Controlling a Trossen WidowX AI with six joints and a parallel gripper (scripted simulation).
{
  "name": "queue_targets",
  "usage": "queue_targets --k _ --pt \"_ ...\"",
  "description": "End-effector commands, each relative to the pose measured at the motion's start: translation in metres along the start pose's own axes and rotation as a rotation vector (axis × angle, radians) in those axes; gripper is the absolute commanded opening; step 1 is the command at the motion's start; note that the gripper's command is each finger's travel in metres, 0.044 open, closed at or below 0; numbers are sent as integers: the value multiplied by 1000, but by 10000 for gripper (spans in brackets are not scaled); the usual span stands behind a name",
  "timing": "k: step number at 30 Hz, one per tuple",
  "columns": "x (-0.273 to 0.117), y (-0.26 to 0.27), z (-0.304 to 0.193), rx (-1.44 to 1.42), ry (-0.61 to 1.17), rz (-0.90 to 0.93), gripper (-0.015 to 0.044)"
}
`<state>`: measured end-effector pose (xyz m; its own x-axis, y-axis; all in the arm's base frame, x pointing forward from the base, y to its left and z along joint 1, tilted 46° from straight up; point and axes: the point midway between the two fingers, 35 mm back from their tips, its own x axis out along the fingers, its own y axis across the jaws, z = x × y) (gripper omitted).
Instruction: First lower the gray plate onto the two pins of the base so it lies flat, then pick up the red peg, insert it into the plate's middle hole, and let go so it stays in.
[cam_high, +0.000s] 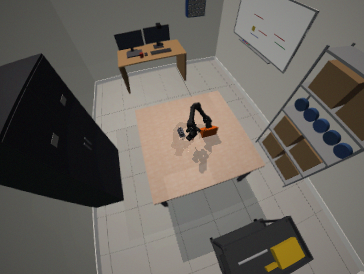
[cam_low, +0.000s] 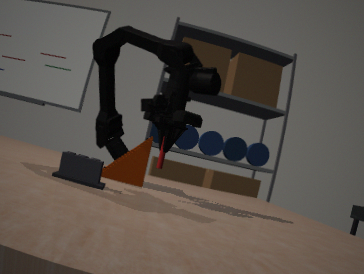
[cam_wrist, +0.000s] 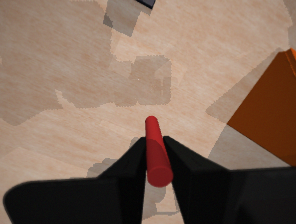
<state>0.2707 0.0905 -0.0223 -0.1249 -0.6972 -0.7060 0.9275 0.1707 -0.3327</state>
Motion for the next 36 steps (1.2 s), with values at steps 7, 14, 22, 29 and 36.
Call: queue_targets --k 7,14,22,29,36 --pt "-6 8 29 1 7 14 0" --pt "-7 12 50 0 9 16 0" --pt "-8 14 74 1 10 18 0" --pt "-8 15 95 2 9 18 0" --pt "-8 14 117 4 6 17 0"
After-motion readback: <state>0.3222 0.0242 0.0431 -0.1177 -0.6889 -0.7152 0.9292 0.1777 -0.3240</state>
